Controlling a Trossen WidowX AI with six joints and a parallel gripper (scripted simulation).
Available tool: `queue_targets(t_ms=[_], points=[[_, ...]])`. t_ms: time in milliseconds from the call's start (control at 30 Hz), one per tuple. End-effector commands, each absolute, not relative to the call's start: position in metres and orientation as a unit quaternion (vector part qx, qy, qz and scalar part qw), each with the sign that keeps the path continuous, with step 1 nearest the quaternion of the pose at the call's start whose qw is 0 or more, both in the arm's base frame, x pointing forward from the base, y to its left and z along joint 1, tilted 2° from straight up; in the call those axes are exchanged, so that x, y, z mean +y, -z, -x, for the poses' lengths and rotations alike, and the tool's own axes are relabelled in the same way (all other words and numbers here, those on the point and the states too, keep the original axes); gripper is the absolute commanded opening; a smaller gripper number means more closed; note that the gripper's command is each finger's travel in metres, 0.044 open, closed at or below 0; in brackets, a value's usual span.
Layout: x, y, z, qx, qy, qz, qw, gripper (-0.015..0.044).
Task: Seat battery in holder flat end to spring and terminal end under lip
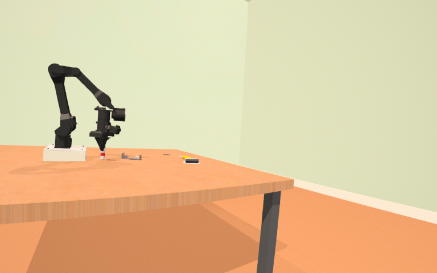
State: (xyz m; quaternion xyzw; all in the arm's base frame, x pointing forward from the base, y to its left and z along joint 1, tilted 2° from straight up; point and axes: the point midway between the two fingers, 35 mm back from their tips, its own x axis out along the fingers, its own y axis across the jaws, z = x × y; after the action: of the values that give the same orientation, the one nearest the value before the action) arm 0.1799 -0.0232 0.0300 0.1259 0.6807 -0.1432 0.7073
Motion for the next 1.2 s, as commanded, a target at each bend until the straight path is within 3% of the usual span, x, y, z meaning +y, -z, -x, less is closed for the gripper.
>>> queue_targets(t_ms=[0, 733, 1167], points=[[-0.018, -0.029, -0.184, 0.681, 0.145, -0.126, 0.706, 0.0000], [0.011, -0.030, -0.191, 0.681, 0.142, -0.127, 0.707, 0.0000], [0.017, -0.109, -0.191, 0.681, 0.144, -0.127, 0.707, 0.0000]])
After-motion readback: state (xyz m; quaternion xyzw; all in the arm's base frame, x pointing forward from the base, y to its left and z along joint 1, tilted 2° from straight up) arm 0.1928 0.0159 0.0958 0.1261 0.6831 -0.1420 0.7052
